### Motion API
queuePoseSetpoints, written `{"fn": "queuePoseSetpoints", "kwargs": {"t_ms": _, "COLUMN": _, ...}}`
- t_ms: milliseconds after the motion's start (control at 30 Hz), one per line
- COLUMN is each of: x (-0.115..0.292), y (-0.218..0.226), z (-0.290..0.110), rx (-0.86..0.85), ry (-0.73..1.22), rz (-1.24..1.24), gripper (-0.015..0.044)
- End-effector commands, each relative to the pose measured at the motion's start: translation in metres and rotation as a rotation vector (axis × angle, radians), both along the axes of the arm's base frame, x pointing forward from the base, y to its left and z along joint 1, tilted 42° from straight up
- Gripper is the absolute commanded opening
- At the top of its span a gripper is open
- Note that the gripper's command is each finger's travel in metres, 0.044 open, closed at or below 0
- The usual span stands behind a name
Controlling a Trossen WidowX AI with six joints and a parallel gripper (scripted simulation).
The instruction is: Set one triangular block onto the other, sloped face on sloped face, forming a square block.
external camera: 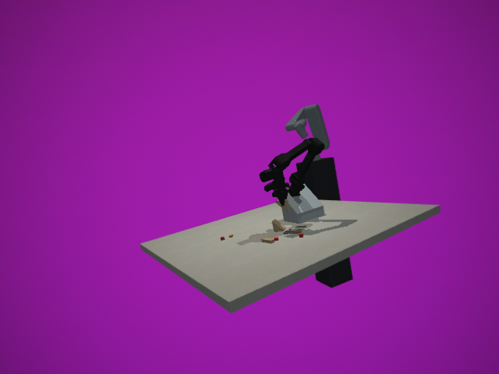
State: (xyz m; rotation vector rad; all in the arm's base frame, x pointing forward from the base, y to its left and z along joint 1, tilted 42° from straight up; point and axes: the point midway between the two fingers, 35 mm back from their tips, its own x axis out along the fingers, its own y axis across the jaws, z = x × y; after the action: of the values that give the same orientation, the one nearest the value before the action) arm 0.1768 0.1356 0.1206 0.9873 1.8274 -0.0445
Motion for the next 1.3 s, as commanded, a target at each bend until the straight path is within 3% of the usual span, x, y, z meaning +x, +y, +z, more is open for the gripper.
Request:
{"fn": "queuePoseSetpoints", "kwargs": {"t_ms": 0, "x": 0.001, "y": 0.007, "z": -0.017, "rx": 0.001, "ry": 0.013, "rz": -0.003, "gripper": 0.0000}}
{"fn": "queuePoseSetpoints", "kwargs": {"t_ms": 667, "x": 0.010, "y": 0.039, "z": -0.081, "rx": 0.005, "ry": 0.013, "rz": -0.003, "gripper": 0.0000}}
{"fn": "queuePoseSetpoints", "kwargs": {"t_ms": 1267, "x": 0.008, "y": 0.040, "z": -0.080, "rx": 0.001, "ry": 0.030, "rz": 0.003, "gripper": 0.0000}}
